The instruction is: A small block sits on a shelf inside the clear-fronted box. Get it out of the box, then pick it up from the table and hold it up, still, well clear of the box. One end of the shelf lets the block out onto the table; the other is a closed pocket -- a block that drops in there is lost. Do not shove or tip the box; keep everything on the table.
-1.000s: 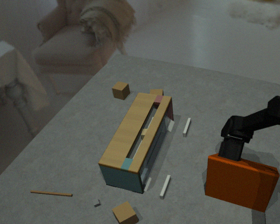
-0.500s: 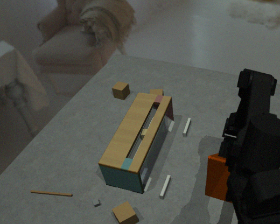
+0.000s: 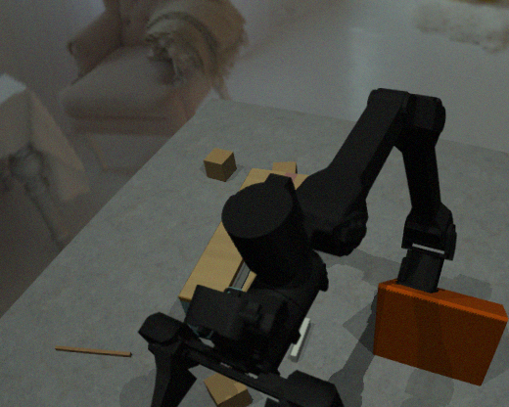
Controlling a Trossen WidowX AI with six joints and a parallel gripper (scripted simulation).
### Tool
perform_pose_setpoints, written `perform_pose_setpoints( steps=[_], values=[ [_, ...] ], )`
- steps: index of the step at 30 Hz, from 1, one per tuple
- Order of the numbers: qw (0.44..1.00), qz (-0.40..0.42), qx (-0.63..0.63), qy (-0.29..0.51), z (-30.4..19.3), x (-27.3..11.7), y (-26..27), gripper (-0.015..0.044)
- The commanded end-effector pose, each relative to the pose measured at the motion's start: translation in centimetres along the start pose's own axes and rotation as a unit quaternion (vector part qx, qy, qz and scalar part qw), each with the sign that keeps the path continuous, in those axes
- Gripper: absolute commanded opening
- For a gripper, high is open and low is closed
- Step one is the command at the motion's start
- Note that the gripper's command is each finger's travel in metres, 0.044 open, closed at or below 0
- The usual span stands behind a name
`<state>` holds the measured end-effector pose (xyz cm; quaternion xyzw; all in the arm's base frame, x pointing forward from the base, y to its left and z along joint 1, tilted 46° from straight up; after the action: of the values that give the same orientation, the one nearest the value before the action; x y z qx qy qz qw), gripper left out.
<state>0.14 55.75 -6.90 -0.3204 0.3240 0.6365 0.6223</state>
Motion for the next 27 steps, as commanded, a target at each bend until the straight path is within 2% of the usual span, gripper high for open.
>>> perform_pose_setpoints(
  steps=[1,8,15,21,27],
  values=[
    [0.995,-0.062,-0.011,0.082,-3.9,-1.6,-5.6,0.04],
    [0.96,-0.147,-0.012,0.237,-10.6,-6.5,-14.0,0.04],
    [0.896,-0.184,-0.022,0.404,-17.7,-13.7,-19.9,0.04],
    [0.82,-0.171,-0.038,0.545,-23.2,-21.3,-22.9,0.04],
    [0.727,-0.109,-0.063,0.675,-27.9,-29.8,-24.3,0.04]
  ],
)
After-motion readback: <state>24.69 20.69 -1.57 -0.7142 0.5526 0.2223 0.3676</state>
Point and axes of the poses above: the point midway between the two fingers, 35 mm back from their tips, its own x axis out along the fingers, its own y axis across the jaws, z = x × y, the point moved 2 cm from there along -x, back along the fingers, and after that the axes turned 2 degrees about x, right-handed, at the moved point
